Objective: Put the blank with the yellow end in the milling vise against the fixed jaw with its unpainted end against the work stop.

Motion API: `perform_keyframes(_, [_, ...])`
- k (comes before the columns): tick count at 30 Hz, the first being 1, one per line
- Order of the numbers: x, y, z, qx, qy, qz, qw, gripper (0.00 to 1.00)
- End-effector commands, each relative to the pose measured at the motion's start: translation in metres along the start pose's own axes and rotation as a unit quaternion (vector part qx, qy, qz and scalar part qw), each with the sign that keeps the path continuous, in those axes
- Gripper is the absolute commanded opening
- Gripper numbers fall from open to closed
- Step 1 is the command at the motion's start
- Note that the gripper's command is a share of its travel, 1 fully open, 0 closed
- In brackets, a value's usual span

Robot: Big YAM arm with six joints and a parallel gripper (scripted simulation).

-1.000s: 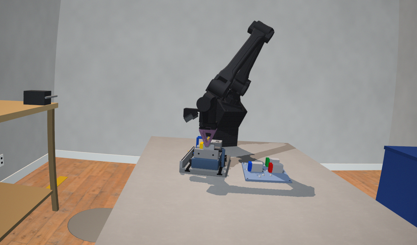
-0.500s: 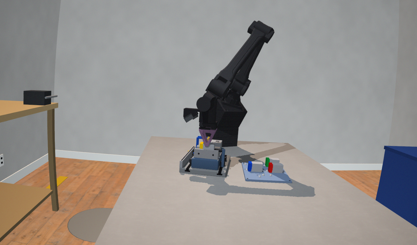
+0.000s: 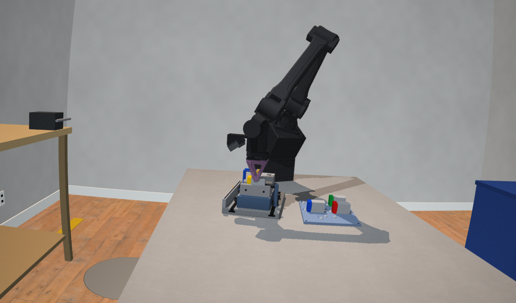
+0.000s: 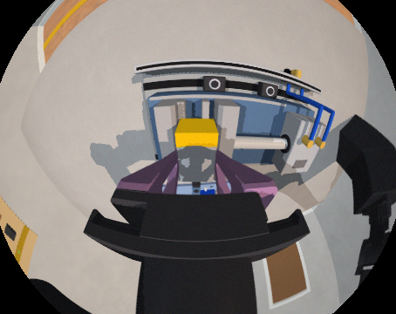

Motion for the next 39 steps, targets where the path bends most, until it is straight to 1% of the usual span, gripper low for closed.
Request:
perform_keyframes(1, [0.0194, -0.0166, 0.0096, -0.002, -0.012, -0.024, 1.0, 0.0])
perform_keyframes(7, [0.0176, -0.0171, 0.0097, -0.002, -0.011, -0.02, 1.0, 0.0])
perform_keyframes(15, [0.0202, -0.0187, 0.0102, -0.002, -0.013, -0.023, 1.0, 0.0])
perform_keyframes(17, [0.0167, -0.0172, 0.0095, -0.002, -0.012, -0.019, 1.0, 0.0])
perform_keyframes(39, [0.0206, -0.0191, 0.0103, -0.002, -0.015, -0.023, 1.0, 0.0])
Point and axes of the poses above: the point where the finger pads meet when closed, its own y axis out along the fingers, its own x axis across the jaws, z = x × y, the point moved 9 cm from there along -y, back along the fingers, and after that the axes turned 6 degrees about y, right-handed, at the moved point
